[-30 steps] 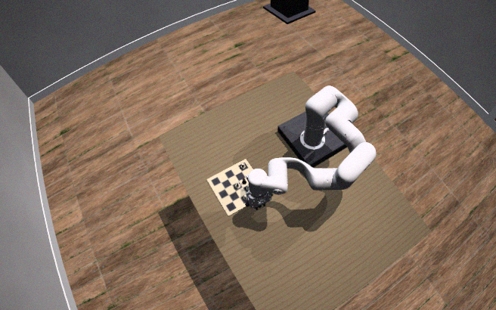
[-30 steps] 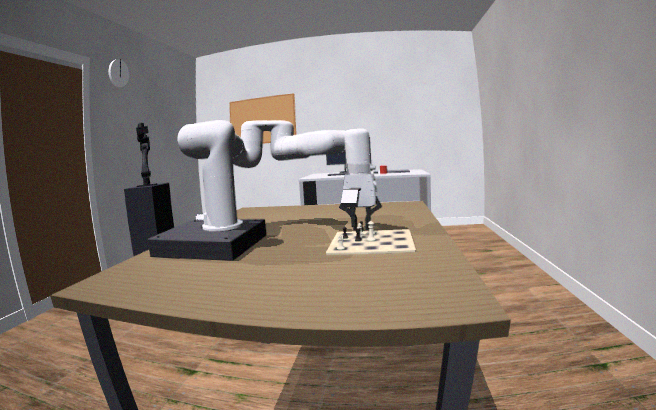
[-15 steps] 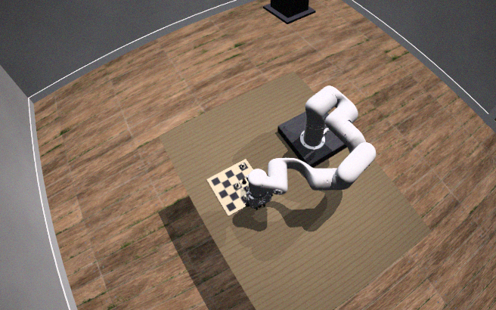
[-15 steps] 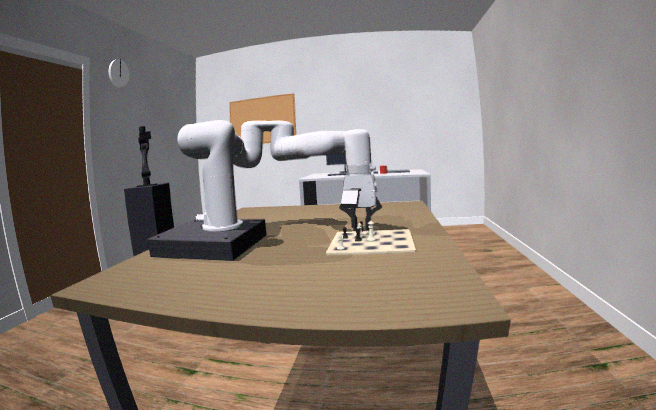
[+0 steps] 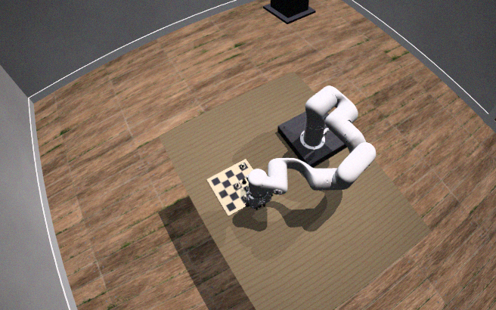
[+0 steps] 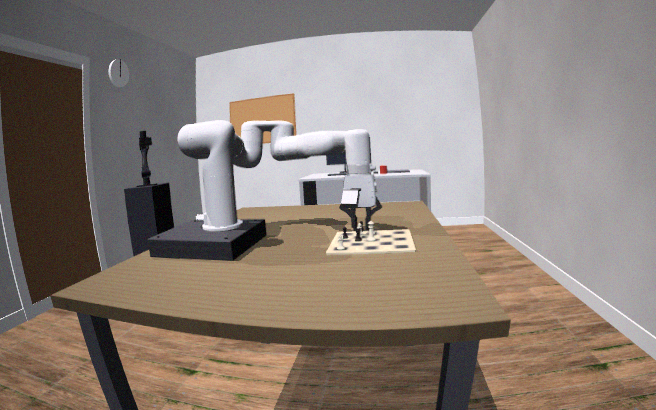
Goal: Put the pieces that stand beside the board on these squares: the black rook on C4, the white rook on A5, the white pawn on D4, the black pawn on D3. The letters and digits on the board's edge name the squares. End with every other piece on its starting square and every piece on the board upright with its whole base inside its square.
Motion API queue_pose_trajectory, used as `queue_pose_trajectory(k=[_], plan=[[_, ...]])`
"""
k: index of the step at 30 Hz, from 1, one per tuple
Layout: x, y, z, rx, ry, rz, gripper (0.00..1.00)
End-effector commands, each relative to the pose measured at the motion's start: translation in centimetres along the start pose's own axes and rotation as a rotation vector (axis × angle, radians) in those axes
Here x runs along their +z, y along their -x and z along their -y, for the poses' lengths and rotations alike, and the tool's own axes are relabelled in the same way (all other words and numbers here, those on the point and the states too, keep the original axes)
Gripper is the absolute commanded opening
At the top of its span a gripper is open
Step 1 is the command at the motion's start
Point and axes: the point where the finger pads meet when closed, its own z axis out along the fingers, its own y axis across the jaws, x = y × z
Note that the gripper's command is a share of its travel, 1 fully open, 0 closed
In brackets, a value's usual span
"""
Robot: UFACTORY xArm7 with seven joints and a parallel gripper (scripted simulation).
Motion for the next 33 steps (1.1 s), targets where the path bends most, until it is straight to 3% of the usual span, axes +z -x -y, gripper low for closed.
queue_pose_trajectory(k=[1, 5, 6, 33], plan=[[-0.15, 0.05, 0.08, 0.000, -0.003, 0.002, 0.34], [-0.15, 0.05, 0.08, 0.000, -0.003, 0.002, 0.34], [-0.15, 0.05, 0.08, 0.000, -0.003, 0.002, 0.00], [-0.15, 0.05, 0.08, 0.000, -0.003, 0.002, 0.00]])
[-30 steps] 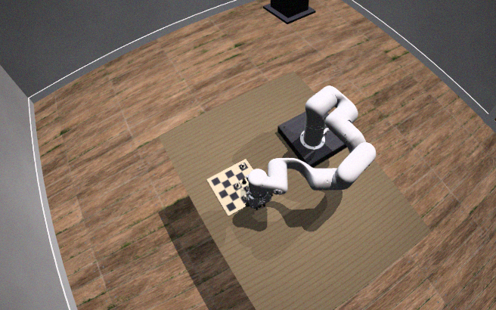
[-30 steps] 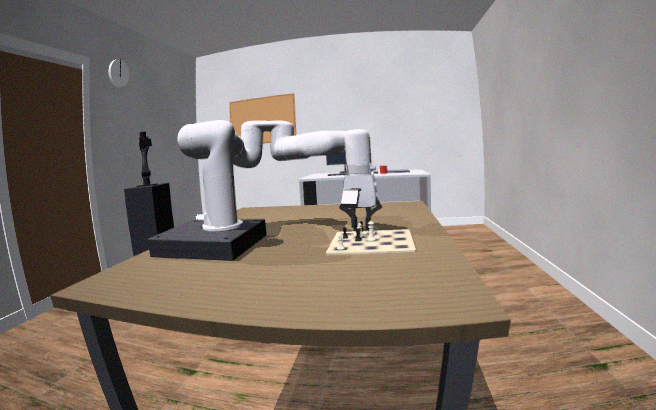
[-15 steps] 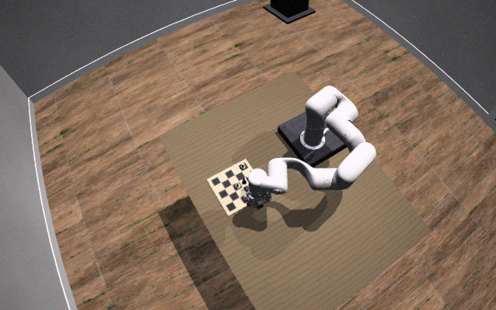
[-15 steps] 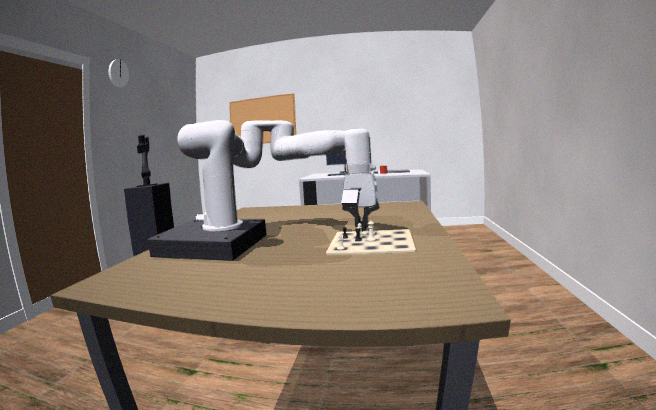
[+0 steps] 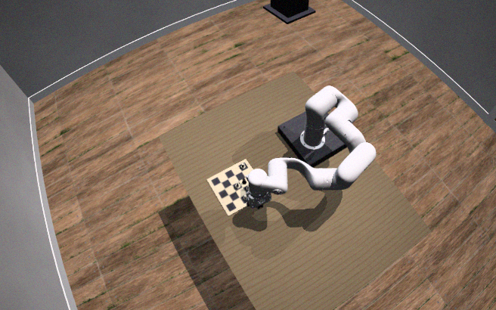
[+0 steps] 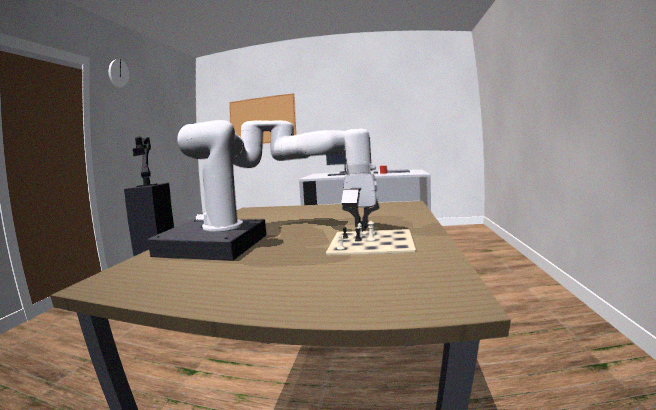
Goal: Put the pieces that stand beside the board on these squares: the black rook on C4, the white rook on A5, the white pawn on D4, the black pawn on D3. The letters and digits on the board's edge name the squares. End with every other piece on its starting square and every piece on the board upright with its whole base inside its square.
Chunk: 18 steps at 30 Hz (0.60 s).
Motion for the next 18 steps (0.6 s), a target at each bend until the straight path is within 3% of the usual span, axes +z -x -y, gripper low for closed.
queue_pose_trajectory(k=[1, 12, 18], plan=[[0.0, 0.0, 0.0, 0.000, 0.001, 0.001, 0.00], [-0.3, 0.0, 0.0, 0.000, 0.001, 0.001, 0.00], [-3.4, 0.0, 0.0, 0.000, 0.001, 0.001, 0.00]])
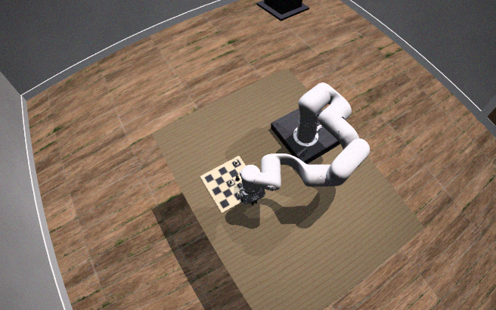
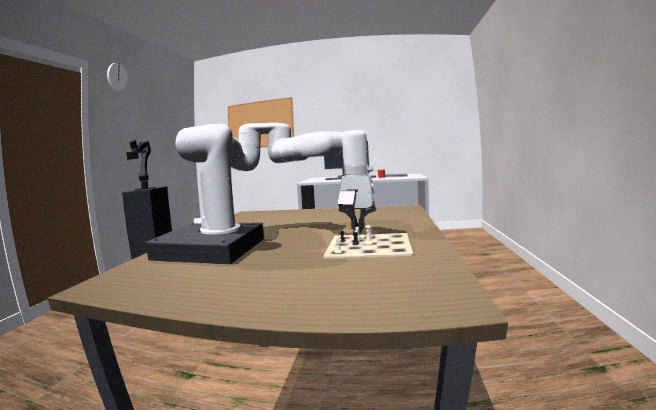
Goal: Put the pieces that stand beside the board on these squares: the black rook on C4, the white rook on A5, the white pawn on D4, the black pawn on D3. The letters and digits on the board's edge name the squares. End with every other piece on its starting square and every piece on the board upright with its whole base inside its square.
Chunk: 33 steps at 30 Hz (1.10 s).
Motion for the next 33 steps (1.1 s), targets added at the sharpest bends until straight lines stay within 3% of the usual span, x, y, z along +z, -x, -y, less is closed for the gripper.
queue_pose_trajectory(k=[1, 8, 23, 25, 27, 29, 31, 32, 33], plan=[[-3.5, 0.1, 0.3, 0.000, -0.013, 0.004, 0.00], [-8.2, 0.1, 0.2, 0.000, -0.013, 0.004, 0.00], [-9.3, 0.0, 0.3, -0.001, -0.013, 0.004, 0.00], [-9.4, -1.8, 1.4, -0.026, -0.013, 0.004, 0.00], [-9.4, -1.8, 1.4, -0.026, -0.013, 0.004, 0.00], [-9.7, -5.5, 3.5, -0.074, -0.013, 0.004, 0.00], [-9.7, -5.5, 3.5, -0.074, -0.013, 0.004, 0.00], [-9.8, -7.3, 4.3, -0.096, -0.013, 0.004, 0.00], [-9.8, -7.3, 4.3, -0.096, -0.013, 0.004, 0.00]])
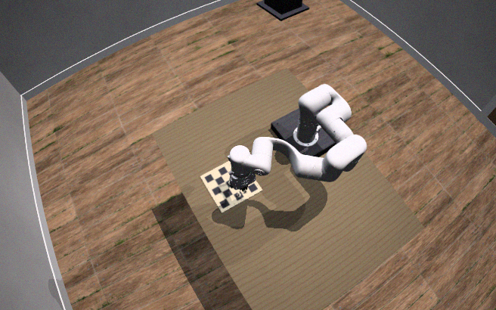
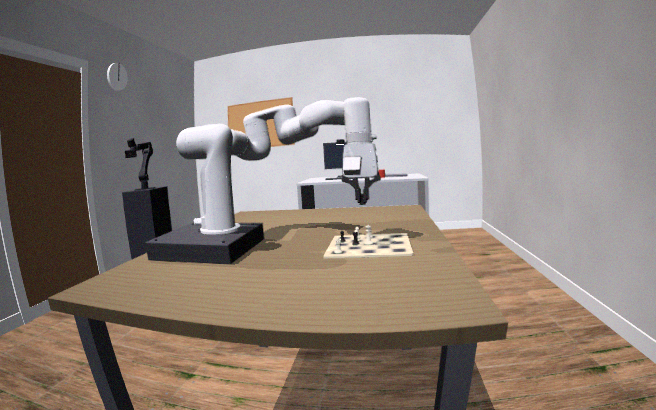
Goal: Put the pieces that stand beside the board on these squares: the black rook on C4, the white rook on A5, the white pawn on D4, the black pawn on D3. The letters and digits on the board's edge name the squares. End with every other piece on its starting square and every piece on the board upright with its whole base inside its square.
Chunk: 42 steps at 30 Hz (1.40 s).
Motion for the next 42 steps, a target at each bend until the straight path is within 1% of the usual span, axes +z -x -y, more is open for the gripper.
queue_pose_trajectory(k=[1, 4, 18, 22, 26, 28, 42], plan=[[-0.4, -4.7, 2.3, -0.064, 0.001, 0.005, 0.00], [-0.5, -5.5, 2.5, -0.073, 0.001, 0.005, 0.00], [-0.4, -5.5, 2.5, -0.073, 0.001, 0.005, 0.00], [0.1, -5.5, 2.5, -0.073, 0.001, 0.005, 0.00], [1.2, -5.5, 2.6, -0.073, 0.001, 0.005, 0.00], [1.2, -5.5, 2.6, -0.073, 0.001, 0.005, 0.00], [7.5, -5.4, 2.6, -0.073, 0.001, 0.005, 0.00]])
